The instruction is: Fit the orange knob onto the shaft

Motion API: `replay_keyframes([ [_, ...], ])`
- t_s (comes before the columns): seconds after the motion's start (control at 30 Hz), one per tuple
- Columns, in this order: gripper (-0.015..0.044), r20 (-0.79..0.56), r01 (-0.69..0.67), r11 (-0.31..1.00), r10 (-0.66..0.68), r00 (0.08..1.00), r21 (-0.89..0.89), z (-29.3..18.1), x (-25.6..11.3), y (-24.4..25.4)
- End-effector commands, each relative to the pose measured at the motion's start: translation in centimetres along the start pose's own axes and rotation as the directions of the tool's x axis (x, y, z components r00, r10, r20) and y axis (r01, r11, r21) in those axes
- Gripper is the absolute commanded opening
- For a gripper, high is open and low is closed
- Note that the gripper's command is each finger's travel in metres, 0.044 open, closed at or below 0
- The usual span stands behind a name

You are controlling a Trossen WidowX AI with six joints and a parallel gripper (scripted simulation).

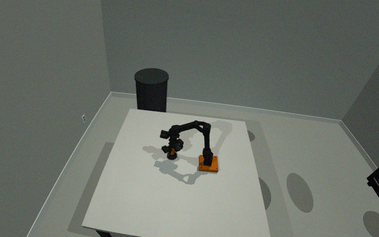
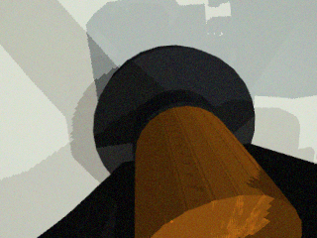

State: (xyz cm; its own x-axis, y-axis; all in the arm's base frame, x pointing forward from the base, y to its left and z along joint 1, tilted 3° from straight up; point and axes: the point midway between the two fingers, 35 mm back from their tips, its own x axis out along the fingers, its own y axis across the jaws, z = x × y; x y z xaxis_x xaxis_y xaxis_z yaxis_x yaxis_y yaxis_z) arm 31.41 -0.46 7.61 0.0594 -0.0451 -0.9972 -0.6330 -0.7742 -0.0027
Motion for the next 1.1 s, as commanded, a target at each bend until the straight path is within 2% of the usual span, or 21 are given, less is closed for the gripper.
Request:
replay_keyframes([
  [0.0,0.0079,-0.001,0.000,1.000,0.000,1.000,0.000,0.0,0.0,0.0],
  [0.47,0.0440,-0.001,0.000,1.000,0.000,1.000,0.000,0.0,0.0,0.0],
  [0.77,0.0440,-0.001,0.000,1.000,0.000,1.000,0.000,0.0,-0.2,0.0],
  [1.0,0.0440,0.000,0.000,1.000,0.000,1.000,0.000,-0.1,-8.6,-0.1],
  [1.07,0.0440,0.000,0.000,1.000,0.000,1.000,0.000,0.0,-9.5,-0.1],
])
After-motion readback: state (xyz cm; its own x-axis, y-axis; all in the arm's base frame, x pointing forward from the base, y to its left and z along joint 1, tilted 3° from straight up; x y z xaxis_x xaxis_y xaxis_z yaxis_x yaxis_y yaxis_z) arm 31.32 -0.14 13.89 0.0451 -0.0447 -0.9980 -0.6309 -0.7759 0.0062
